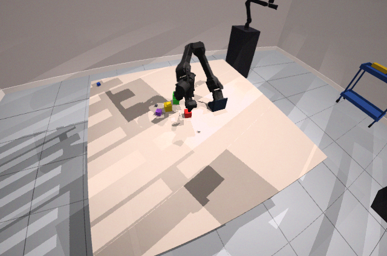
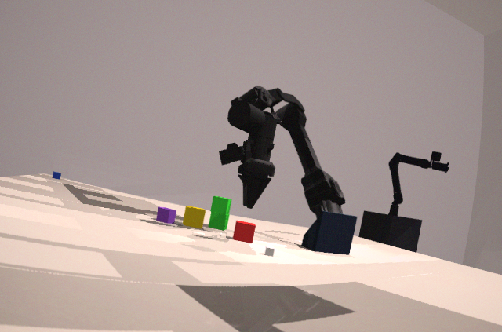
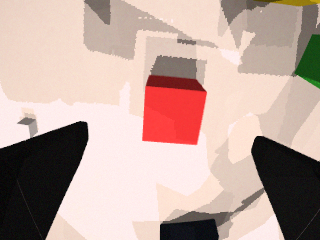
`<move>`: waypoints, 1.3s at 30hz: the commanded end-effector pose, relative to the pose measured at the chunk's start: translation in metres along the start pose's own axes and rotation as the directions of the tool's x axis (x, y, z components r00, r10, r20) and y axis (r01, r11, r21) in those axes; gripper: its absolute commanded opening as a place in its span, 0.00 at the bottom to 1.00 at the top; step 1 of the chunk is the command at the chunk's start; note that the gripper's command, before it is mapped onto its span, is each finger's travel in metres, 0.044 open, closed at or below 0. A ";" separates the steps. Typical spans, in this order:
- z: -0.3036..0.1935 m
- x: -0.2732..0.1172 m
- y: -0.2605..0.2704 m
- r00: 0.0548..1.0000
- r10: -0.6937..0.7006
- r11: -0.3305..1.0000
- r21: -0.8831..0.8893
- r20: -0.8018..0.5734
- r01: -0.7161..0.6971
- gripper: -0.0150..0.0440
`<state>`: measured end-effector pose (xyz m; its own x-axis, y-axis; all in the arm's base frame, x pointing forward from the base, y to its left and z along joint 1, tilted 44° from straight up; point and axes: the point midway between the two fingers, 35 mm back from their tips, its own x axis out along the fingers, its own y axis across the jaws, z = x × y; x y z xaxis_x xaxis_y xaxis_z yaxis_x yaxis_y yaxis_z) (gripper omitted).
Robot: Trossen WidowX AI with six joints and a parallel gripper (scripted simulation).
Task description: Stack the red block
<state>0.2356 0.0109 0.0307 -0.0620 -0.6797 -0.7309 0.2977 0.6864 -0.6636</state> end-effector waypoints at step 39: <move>-0.004 0.069 -0.003 1.000 -0.011 1.000 -0.007 -0.001 0.011 1.00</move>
<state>0.2293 -0.0321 -0.0144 -0.0626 -0.6825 -0.7282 0.2968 0.6839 -0.6665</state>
